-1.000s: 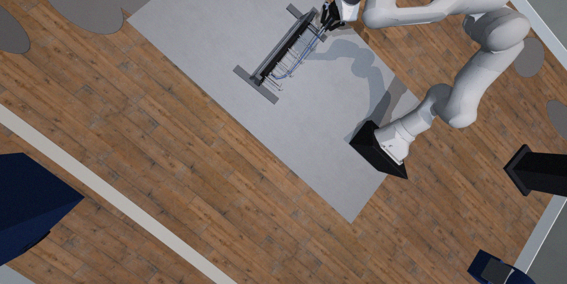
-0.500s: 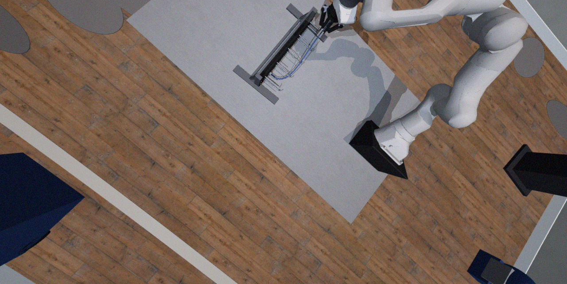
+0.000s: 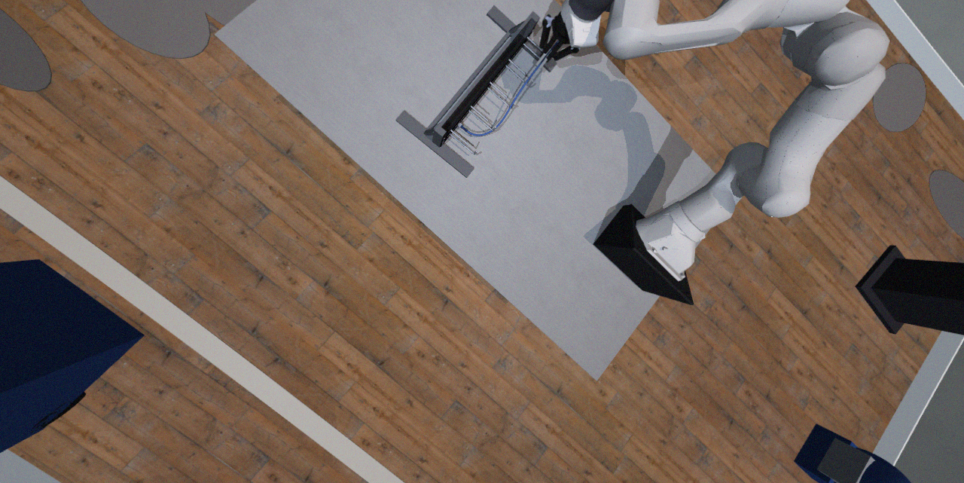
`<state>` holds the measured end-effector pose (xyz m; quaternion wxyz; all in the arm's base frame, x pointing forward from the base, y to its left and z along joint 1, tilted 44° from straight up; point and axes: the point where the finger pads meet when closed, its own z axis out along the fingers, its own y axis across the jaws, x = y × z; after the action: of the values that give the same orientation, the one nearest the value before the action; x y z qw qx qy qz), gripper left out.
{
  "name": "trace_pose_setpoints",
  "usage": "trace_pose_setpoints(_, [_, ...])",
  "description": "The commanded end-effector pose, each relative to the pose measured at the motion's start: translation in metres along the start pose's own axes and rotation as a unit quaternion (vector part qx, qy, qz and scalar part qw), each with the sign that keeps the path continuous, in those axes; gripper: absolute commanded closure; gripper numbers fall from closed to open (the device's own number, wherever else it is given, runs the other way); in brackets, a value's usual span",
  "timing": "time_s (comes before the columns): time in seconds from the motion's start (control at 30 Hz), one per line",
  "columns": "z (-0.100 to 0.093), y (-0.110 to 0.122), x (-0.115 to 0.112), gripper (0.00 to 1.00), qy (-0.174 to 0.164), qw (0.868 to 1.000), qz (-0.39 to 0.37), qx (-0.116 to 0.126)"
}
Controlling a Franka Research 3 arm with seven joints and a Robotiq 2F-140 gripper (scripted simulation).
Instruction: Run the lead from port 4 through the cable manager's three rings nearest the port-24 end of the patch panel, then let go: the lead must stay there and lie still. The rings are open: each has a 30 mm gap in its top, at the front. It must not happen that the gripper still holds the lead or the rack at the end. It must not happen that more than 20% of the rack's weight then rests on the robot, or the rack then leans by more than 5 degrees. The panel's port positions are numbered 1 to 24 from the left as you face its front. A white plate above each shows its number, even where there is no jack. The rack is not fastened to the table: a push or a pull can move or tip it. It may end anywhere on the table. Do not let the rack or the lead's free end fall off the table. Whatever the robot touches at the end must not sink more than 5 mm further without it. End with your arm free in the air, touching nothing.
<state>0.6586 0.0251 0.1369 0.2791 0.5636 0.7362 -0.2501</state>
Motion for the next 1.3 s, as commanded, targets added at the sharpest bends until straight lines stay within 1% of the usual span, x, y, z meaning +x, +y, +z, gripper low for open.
trace_pose_setpoints(0.0, [0.006, 0.003, 0.000, 1.00, 0.001, 1.000, 0.003, -0.005])
trace_pose_setpoints(0.4, [0.028, 0.003, 0.000, 1.00, 0.001, 1.000, 0.003, -0.005])
trace_pose_setpoints(0.47, [0.028, 0.003, 0.000, 1.00, 0.001, 1.000, 0.003, -0.005])
trace_pose_setpoints(0.9, [0.044, 0.003, 0.000, 1.00, 0.001, 1.000, 0.003, -0.005])
trace_pose_setpoints(1.27, [0.048, 0.003, 0.000, 1.00, 0.001, 1.000, 0.003, -0.005])
